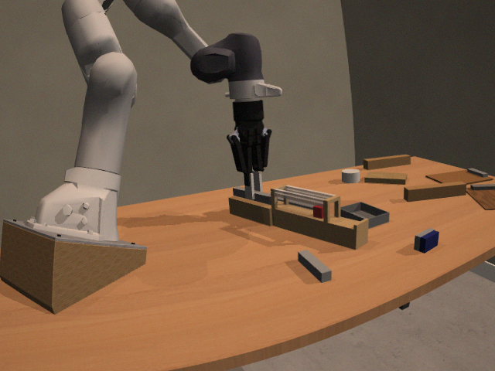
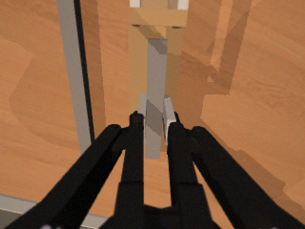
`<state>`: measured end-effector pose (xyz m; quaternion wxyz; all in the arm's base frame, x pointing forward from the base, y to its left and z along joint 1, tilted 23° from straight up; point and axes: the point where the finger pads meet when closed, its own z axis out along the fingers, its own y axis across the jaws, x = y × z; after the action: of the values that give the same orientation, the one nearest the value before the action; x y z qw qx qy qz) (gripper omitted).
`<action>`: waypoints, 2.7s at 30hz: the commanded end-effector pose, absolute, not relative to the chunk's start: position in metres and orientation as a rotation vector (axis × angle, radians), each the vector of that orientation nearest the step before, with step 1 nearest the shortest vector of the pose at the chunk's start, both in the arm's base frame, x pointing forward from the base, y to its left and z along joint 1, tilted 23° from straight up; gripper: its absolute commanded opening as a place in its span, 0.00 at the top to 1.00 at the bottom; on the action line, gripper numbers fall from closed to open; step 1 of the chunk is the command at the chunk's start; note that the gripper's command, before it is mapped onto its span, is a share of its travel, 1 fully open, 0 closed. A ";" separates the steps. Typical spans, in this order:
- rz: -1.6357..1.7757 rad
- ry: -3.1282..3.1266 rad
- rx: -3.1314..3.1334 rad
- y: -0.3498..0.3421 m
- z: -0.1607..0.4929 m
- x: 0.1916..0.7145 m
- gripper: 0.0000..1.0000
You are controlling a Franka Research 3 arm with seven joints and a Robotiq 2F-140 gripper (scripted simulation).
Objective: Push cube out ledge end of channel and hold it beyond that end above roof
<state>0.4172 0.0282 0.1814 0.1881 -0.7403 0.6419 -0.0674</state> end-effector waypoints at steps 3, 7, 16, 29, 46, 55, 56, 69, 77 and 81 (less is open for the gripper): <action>-0.200 1.797 -2.085 0.027 0.182 0.419 1.00; -0.200 1.797 -2.085 0.027 0.182 0.419 1.00; -0.200 1.797 -2.085 0.027 0.182 0.419 1.00; -0.200 1.797 -2.085 0.026 0.182 0.419 1.00; -0.200 1.797 -2.085 -0.003 0.178 0.425 1.00; -0.200 1.797 -2.085 -0.023 0.175 0.428 1.00; -0.200 1.797 -2.085 -0.026 0.175 0.429 1.00; -0.200 1.797 -2.085 -0.038 0.173 0.431 1.00; -0.200 1.797 -2.085 -0.038 0.173 0.431 1.00; -0.200 1.797 -2.085 -0.038 0.173 0.431 1.00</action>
<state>0.4289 -0.0365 0.1716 0.1897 -0.7382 0.6440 -0.0667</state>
